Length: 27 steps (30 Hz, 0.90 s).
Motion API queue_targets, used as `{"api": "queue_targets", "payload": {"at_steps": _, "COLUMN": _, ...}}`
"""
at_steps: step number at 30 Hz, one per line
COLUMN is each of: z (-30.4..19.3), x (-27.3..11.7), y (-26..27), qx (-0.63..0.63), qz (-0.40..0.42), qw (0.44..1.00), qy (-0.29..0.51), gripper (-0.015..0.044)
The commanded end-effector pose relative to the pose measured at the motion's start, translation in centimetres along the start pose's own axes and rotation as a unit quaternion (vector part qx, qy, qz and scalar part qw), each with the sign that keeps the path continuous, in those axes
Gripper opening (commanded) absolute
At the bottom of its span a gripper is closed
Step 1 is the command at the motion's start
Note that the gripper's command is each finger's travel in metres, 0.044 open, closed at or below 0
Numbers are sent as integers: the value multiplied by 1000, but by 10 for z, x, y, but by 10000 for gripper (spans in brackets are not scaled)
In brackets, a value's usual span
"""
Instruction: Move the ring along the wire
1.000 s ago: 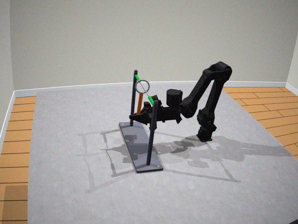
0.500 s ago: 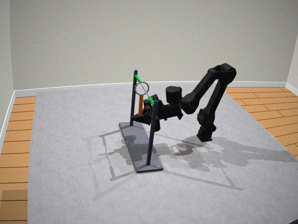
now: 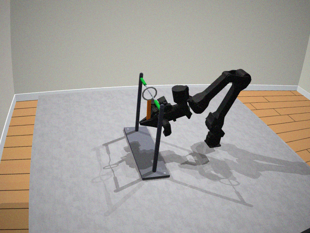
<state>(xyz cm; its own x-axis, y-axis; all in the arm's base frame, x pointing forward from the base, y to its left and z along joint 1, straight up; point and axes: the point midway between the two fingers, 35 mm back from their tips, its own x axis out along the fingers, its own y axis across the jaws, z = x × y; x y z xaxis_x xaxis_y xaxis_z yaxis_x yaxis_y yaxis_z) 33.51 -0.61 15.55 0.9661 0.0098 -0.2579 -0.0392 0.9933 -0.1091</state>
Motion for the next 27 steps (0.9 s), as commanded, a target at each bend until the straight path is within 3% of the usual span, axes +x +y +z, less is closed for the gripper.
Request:
{"api": "queue_targets", "payload": {"at_steps": 1, "z": 4, "x": -1, "y": 1, "qx": -10, "qz": 4, "qw": 1000, "qy": -5, "gripper": -150}}
{"api": "queue_targets", "payload": {"at_steps": 27, "z": 3, "x": -2, "y": 33, "qx": 22, "qz": -8, "qw": 1000, "qy": -5, "gripper": -150}}
